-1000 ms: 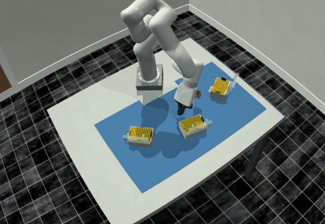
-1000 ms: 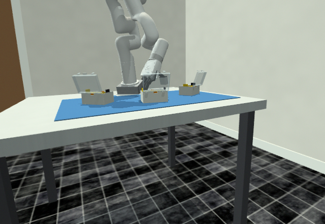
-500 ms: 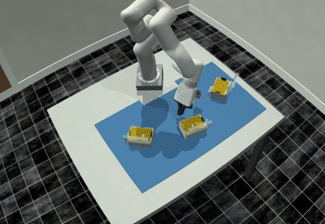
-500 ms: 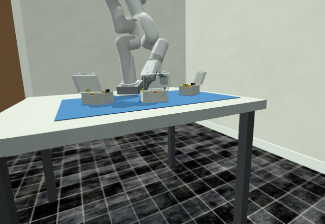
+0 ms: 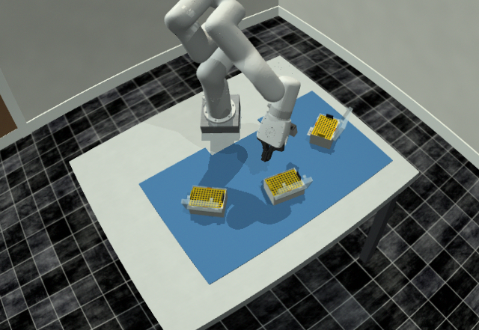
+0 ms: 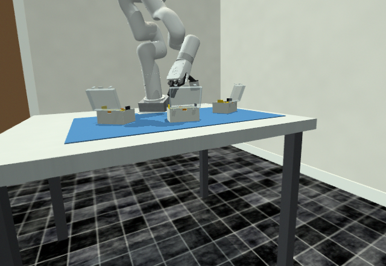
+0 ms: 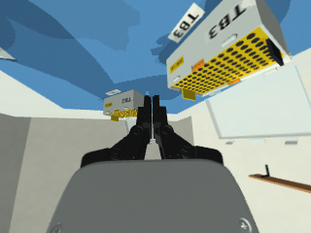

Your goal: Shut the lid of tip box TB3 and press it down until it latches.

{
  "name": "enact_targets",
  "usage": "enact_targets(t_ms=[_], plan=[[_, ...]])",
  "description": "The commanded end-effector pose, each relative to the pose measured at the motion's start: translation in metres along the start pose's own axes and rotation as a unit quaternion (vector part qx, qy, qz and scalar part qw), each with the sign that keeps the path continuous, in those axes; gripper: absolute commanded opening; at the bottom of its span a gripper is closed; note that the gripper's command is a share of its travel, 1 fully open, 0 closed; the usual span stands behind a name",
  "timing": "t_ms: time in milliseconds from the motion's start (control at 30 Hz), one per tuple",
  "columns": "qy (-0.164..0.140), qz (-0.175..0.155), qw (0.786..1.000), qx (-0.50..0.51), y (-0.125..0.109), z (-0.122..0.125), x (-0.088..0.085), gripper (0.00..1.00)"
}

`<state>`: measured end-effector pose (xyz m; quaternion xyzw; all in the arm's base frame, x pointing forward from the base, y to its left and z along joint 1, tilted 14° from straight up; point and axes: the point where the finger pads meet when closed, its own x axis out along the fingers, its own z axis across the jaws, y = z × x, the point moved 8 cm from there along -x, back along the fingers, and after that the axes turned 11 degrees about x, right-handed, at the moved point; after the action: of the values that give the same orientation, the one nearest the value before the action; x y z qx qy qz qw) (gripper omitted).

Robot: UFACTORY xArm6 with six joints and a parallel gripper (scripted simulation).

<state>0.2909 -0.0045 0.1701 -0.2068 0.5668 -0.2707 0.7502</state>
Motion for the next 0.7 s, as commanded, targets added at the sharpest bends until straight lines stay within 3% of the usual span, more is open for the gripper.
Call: enact_targets(t_ms=[0,400,667], plan=[[0.000,0.000,1.000,0.000,-0.011,0.002,-0.020,0.00],[0.000,0.000,1.000,0.000,-0.037,0.007,-0.067,0.00],[0.000,0.000,1.000,0.000,-0.037,0.007,-0.067,0.00]])
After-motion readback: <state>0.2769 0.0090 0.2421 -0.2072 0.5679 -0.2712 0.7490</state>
